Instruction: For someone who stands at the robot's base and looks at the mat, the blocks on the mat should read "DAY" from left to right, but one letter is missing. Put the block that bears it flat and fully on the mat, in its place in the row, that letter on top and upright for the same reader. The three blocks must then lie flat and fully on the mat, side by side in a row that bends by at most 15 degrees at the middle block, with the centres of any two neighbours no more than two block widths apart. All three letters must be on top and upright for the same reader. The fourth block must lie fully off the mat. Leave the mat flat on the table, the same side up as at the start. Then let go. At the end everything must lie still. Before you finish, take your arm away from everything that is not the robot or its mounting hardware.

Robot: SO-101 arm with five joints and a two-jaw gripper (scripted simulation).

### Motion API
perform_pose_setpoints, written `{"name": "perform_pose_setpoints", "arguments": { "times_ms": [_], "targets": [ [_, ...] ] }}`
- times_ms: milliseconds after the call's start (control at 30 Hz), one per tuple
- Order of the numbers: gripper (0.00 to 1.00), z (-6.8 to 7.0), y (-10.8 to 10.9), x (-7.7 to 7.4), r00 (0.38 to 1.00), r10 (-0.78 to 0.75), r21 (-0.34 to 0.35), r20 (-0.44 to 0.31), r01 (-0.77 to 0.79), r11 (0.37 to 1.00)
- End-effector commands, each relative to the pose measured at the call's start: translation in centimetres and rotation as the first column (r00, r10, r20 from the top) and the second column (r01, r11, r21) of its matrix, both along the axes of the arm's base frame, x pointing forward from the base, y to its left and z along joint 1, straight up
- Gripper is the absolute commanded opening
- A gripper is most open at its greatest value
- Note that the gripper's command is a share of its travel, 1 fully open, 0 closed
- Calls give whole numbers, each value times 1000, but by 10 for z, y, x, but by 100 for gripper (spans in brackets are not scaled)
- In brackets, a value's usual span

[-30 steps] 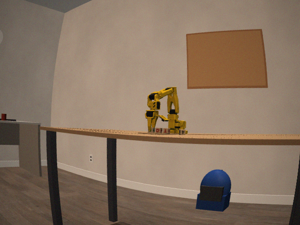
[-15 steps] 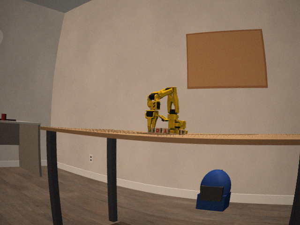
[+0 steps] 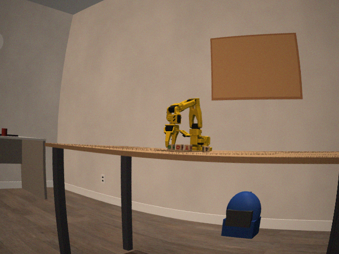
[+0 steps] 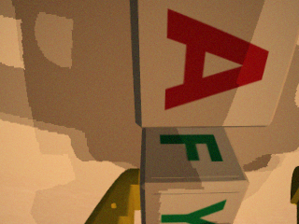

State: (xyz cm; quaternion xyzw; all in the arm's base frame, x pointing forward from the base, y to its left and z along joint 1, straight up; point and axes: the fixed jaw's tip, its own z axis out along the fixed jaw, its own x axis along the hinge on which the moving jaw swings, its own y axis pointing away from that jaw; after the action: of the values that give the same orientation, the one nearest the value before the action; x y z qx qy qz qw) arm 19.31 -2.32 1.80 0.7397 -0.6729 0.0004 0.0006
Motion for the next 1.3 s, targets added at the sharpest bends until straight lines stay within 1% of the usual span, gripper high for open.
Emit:
{"name": "perform_pose_setpoints", "arguments": {
  "times_ms": [0,267,400,533,700,767,1000,1133,1267],
  "targets": [
    [33,14,-2,13,996,0,-9,93,0,1000],
    [33,14,-2,13,996,0,-9,93,0,1000],
    [33,17,-3,13,996,0,-9,93,0,1000],
    [33,26,-3,14,996,0,-9,93,0,1000],
    [33,44,-3,13,996,0,-9,93,0,1000],
    [33,44,-3,13,996,0,-9,93,0,1000],
    [33,66,-2,9,996,0,-9,93,0,1000],
    [33,73,-2,8,996,0,-9,93,0,1000],
    [33,74,-2,7,996,0,-9,93,0,1000]
  ]
}}
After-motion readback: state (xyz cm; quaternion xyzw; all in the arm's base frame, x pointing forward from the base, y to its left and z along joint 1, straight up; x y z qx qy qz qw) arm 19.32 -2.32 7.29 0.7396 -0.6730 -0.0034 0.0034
